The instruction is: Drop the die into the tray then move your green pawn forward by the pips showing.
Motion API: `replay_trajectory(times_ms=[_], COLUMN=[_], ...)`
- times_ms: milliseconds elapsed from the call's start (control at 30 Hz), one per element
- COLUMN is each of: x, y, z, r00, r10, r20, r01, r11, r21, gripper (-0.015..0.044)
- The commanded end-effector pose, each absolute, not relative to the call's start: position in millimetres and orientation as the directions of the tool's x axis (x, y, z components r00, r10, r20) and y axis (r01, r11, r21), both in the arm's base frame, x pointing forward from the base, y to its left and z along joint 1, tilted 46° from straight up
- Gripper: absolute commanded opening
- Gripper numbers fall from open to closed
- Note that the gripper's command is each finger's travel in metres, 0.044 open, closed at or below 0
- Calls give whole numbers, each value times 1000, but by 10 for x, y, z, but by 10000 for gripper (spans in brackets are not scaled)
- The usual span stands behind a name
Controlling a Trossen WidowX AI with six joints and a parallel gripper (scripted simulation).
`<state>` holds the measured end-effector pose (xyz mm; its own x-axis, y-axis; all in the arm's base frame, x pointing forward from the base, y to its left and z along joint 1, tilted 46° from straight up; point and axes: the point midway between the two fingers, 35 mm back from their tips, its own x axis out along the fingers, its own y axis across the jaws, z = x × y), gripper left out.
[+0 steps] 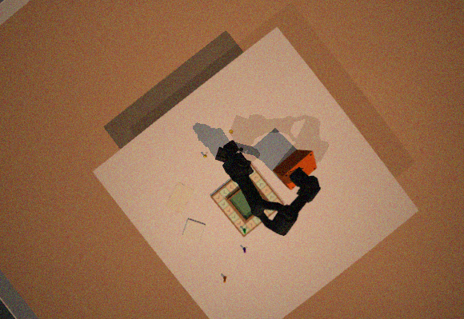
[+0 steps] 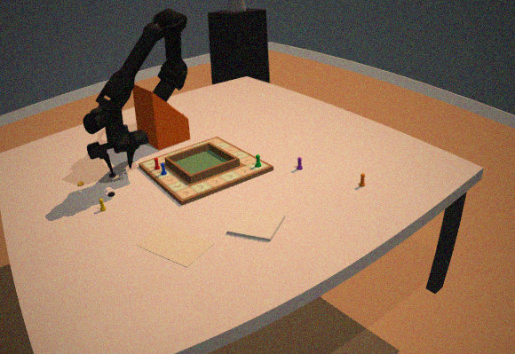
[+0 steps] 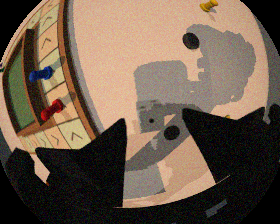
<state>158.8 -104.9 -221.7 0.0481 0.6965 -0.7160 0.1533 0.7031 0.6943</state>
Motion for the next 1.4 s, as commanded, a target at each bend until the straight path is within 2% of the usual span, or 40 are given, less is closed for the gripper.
replay_trajectory(times_ms=[0,200,400,633,733,1167,1367], x=[1573,1574,1574,1574,1580,1511,1498], y=[-959,-906,-906,-906,-952,-1793,-1832], z=[-2266,-2313,-2313,-2313,-2284,-1540,-1493], r00=[48,48,48,48,48,47,46], r10=[704,705,705,705,704,701,701], r20=[-708,-708,-708,-708,-708,-711,-711], r01=[162,162,162,162,162,164,164], r11=[694,694,694,694,694,697,697], r21=[701,702,702,702,701,698,698], gripper=[275,275,118,71,0,0,0])
